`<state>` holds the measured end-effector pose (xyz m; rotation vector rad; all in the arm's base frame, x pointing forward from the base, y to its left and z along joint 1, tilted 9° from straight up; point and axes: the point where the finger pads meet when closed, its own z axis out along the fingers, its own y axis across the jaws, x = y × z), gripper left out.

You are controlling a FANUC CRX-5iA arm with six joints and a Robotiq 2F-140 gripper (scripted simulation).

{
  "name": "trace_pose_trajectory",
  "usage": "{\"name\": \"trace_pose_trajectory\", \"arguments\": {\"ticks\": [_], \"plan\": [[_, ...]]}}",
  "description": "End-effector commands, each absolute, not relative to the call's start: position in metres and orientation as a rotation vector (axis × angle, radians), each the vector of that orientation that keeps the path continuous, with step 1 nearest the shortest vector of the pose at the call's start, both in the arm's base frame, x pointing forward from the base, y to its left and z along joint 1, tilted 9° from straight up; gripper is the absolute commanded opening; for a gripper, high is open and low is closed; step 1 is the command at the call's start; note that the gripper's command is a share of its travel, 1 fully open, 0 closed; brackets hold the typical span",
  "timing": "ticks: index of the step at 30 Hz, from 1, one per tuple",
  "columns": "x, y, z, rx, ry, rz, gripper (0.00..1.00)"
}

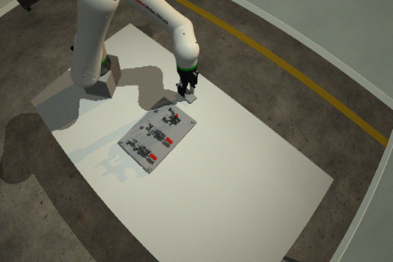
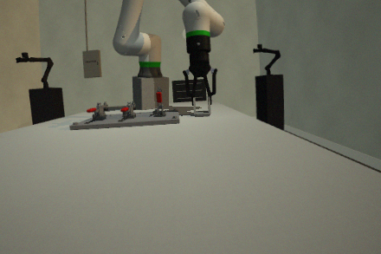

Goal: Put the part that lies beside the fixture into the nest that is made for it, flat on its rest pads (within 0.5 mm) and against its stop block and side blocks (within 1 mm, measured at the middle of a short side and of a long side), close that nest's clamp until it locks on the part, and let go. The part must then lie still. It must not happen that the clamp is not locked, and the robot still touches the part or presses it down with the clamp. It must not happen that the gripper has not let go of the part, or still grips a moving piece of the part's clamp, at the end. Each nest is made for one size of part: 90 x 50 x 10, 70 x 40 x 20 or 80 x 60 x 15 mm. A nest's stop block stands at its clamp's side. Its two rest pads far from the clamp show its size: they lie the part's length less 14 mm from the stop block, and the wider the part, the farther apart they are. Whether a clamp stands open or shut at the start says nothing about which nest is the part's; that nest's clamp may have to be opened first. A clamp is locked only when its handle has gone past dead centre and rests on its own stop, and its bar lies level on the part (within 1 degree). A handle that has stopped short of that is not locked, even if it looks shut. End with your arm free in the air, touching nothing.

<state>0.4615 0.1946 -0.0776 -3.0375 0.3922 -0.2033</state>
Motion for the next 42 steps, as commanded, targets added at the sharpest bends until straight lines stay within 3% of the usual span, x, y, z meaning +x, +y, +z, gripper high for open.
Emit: {"name": "trace_pose_trajectory", "arguments": {"ticks": [1, 42], "plan": [[0.462, 0.195, -0.078, -3.037, 0.392, -0.203, 0.00], [0.458, 0.193, -0.055, -3.037, 0.392, -0.203, 0.00]]}}
